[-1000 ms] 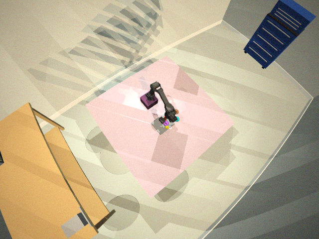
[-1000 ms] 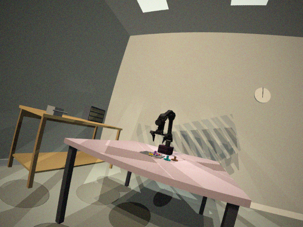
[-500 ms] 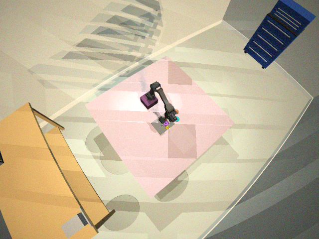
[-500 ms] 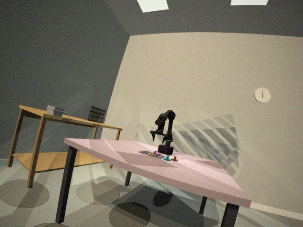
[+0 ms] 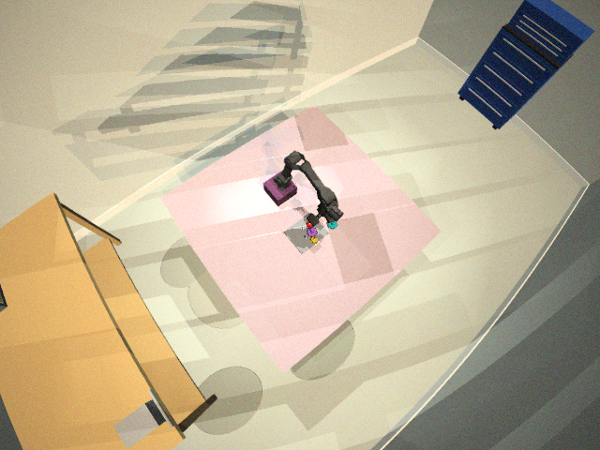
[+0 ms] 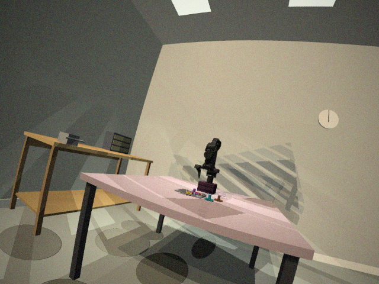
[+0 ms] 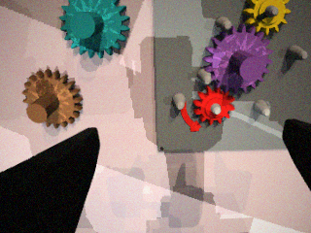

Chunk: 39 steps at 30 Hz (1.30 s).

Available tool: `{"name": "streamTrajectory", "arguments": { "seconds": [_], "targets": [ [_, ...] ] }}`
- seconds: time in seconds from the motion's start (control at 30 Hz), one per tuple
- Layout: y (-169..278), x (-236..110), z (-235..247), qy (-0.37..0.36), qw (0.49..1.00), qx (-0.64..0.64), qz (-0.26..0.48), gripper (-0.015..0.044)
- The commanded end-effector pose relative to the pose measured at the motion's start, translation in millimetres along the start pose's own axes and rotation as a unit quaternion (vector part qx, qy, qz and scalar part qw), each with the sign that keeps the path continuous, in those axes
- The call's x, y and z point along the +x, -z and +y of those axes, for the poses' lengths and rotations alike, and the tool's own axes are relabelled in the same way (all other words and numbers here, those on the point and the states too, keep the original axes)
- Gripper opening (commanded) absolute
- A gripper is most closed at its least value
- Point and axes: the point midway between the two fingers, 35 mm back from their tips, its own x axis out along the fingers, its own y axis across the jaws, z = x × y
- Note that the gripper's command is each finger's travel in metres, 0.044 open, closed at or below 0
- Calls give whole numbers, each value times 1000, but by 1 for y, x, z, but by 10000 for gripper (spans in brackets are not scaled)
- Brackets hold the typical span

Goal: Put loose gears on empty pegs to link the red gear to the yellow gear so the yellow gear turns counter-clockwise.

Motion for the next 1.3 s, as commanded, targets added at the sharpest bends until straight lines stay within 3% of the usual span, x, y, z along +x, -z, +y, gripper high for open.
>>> {"name": "streamTrajectory", "arguments": {
  "seconds": [0.0,0.3,0.47,1.27],
  "targets": [
    [10,-8,49,-4,1000,-9,-2,440],
    [72,-29,169,-8,1000,11,3,440],
    [118,-39,213,-10,1000,21,5,440],
    [119,-39,214,-10,1000,21,6,440]
  ]
}}
